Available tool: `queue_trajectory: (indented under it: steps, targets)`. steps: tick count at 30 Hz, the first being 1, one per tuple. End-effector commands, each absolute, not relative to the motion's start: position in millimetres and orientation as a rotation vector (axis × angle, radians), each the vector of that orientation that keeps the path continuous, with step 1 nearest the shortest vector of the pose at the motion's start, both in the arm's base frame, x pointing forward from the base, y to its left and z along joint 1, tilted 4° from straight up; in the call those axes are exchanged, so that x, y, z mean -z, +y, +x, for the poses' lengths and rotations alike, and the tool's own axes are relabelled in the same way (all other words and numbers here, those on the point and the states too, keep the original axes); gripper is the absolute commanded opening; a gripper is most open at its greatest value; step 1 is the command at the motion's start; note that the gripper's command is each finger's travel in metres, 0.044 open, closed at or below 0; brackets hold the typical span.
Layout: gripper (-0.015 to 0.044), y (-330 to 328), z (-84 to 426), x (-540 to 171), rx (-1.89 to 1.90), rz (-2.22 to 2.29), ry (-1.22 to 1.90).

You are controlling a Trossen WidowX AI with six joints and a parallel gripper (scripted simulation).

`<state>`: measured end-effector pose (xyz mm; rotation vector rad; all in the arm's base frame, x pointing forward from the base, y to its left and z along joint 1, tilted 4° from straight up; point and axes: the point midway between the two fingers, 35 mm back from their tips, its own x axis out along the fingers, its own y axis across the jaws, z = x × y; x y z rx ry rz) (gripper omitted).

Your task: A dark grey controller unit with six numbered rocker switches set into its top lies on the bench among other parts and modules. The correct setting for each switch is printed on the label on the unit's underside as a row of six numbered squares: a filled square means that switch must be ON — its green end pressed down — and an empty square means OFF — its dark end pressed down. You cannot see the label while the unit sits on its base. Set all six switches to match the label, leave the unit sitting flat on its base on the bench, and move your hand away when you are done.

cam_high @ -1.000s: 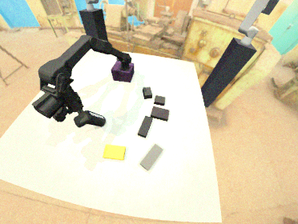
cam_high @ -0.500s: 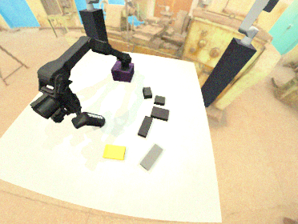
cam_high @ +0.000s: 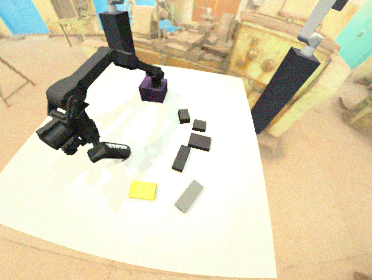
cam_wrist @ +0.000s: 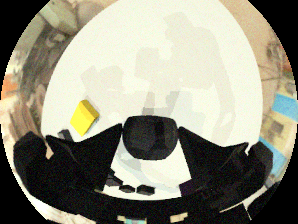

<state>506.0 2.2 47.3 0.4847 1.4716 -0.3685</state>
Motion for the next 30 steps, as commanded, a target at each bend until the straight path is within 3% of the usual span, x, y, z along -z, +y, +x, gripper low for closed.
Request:
queue_trajectory:
  steps: [1,30]
  targets:
    - [0.0338,3.4,506.5,-38.6,0.365,0.479,1.484]
    - [0.0338,-5.3,520.7,-24.0,0.355,0.485,1.44]
